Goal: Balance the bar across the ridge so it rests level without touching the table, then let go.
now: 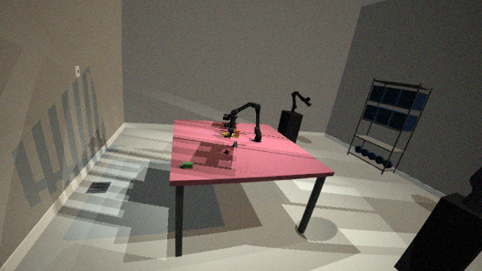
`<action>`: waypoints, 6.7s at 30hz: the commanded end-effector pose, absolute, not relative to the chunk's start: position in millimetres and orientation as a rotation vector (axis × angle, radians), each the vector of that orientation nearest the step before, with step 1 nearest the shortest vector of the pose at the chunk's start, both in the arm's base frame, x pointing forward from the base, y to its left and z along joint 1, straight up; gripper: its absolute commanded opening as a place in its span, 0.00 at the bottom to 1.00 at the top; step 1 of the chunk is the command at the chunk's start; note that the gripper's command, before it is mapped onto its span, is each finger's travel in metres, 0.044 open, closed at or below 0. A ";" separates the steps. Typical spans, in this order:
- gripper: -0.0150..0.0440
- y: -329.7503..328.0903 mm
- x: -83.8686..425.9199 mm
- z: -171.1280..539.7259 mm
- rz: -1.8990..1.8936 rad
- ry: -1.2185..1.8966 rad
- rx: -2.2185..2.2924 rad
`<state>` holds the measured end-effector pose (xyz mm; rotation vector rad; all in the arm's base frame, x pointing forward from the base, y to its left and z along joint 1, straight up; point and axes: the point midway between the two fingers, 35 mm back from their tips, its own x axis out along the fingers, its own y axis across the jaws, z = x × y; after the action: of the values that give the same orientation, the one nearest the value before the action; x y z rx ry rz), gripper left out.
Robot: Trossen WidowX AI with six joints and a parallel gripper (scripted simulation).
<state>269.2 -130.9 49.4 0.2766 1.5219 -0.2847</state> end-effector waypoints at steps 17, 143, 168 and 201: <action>0.41 -130.9 269.2 49.1 -0.285 1.522 0.277; 0.25 110.6 305.4 141.5 -1.023 1.285 1.071; 0.25 109.6 304.7 108.1 -1.024 1.285 1.071; 0.25 109.7 304.5 106.5 -1.024 1.285 1.071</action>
<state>304.1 109.6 107.0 1.0670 1.2876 -1.0219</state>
